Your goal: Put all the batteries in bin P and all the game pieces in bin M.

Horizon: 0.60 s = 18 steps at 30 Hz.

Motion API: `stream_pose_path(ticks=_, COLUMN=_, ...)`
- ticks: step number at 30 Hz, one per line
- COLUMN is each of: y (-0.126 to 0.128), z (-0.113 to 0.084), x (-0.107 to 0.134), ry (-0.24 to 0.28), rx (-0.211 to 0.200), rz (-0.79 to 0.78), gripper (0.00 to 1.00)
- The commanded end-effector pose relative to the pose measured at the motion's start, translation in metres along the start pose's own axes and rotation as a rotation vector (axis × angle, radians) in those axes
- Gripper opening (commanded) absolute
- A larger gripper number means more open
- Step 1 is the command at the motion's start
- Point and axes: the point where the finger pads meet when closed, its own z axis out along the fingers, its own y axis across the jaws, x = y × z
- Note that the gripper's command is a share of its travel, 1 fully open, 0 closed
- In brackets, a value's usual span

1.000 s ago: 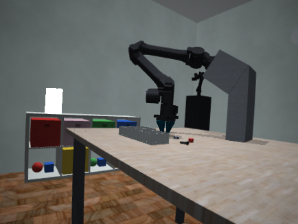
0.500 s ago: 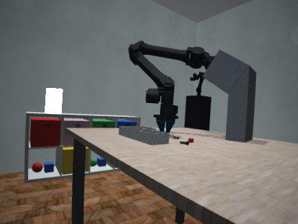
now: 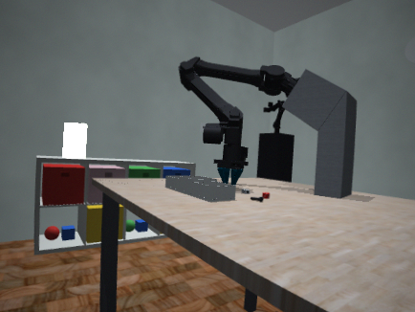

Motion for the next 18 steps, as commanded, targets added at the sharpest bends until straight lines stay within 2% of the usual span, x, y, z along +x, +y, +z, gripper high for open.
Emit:
stream_pose_path(ticks=1, y=-0.017, z=-0.009, x=-0.016, ry=-0.010, rx=0.024, rz=-0.026, gripper=0.20)
stream_pose_path(ticks=11, y=-0.020, z=-0.009, x=-0.017, ry=-0.011, rx=0.027, rz=-0.029, gripper=0.20)
stream_pose_path(ticks=12, y=-0.011, z=-0.020, x=-0.006, ry=0.011, rx=0.006, rz=-0.014, gripper=0.20)
stream_pose_path(ticks=13, y=-0.015, z=-0.023, x=-0.007, ry=0.005, rx=0.020, rz=-0.027, gripper=0.20)
stream_pose_path(ticks=18, y=-0.015, z=-0.033, x=-0.008, ry=0.005, rx=0.019, rz=-0.027, gripper=0.20)
